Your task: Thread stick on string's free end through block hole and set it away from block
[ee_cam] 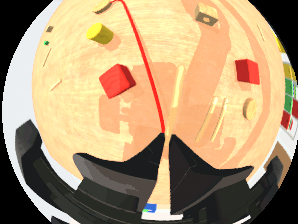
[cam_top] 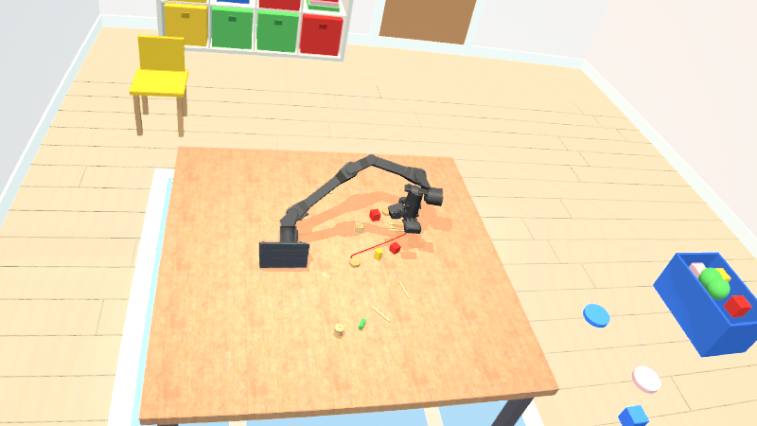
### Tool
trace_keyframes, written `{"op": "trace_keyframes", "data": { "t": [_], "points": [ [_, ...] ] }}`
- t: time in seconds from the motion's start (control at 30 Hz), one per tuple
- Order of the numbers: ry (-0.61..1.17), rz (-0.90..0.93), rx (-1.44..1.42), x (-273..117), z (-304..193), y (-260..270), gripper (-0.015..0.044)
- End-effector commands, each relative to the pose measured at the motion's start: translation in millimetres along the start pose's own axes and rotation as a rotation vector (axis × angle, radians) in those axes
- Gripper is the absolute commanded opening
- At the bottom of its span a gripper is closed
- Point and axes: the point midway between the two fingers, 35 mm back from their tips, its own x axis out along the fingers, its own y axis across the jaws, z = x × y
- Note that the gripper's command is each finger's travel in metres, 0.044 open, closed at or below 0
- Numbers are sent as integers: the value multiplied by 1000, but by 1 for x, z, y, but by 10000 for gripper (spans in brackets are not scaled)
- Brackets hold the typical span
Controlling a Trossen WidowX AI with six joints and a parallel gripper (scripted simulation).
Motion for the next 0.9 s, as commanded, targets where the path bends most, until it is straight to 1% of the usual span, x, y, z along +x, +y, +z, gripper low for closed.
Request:
{"op": "trace_keyframes", "data": {
  "t": [0.0,0.87],
  "points": [
    [8,-3,0,1,1,-6,0],
    [5,-6,1,23,14,-28,0]
  ]
}}
